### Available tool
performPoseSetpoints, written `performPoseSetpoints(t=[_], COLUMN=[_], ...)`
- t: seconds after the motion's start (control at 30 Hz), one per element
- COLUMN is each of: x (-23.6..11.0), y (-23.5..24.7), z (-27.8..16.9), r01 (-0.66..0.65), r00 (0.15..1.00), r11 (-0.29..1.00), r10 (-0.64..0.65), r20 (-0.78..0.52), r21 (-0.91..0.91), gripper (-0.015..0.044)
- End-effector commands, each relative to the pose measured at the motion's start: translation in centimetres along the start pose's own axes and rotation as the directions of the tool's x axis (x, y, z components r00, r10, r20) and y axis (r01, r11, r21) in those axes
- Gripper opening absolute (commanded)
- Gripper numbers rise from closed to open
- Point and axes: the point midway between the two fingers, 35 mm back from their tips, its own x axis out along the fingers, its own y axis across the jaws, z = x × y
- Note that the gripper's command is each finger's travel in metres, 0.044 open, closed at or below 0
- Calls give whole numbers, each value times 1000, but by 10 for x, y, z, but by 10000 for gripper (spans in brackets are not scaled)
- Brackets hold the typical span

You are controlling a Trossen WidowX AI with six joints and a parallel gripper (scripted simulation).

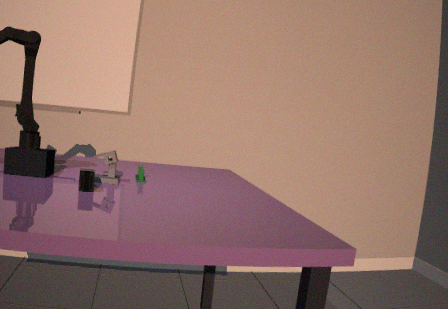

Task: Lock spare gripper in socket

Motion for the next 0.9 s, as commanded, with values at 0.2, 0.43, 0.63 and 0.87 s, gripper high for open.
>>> performPoseSetpoints(t=[0.2, 0.43, 0.63, 0.87], x=[50, 99, 124, 129], y=[64, 143, 222, 323], z=[-22, -49, -72, -96], r01=[-162, -308, -438, -594], r00=[986, 944, 879, 763], r11=[987, 950, 897, 802], r10=[162, 311, 441, 586], r20=[-38, -108, -180, -274], r21=[4, 39, 56, 62], gripper=[300, 300, 300, 300])
